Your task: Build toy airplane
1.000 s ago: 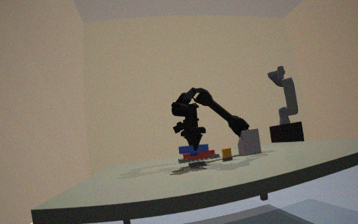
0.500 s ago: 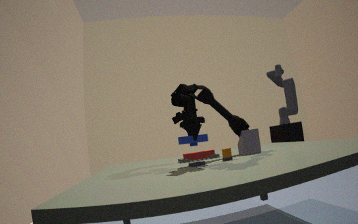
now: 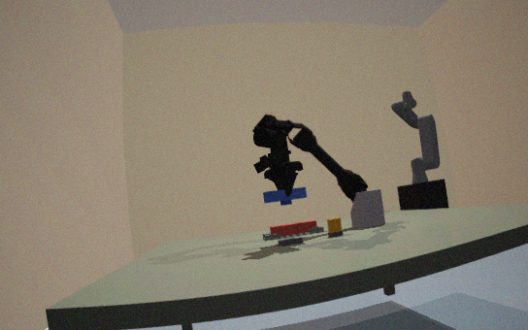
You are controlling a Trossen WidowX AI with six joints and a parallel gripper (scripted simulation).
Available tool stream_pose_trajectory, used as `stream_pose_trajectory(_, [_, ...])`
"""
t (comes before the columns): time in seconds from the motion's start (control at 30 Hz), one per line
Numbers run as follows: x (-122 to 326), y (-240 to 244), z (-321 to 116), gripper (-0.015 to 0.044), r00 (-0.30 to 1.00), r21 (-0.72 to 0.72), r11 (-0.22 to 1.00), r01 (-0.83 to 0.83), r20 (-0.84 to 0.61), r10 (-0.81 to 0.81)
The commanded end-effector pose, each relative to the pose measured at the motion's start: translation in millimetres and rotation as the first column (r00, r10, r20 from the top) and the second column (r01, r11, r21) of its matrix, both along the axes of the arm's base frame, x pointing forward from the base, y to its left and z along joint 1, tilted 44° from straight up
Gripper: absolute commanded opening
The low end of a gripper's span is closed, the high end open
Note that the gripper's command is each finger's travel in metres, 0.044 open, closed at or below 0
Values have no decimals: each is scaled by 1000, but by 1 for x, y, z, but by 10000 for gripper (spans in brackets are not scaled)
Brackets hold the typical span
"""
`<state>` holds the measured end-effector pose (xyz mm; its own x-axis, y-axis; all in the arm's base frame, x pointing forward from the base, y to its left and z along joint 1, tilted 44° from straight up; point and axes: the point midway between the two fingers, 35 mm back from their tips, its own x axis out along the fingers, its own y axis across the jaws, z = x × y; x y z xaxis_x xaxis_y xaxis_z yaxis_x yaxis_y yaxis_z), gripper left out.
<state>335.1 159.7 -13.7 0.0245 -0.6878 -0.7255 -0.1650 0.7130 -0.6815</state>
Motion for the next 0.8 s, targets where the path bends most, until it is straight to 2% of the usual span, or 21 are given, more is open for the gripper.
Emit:
stream_pose_trajectory(0.0, [1, -9, 11, 0, 999, 9, 999, -31, -38, 32])
stream_pose_trajectory(0.77, [-4, -67, 60, 0, 915, 61, 955, -291, -272, 297])
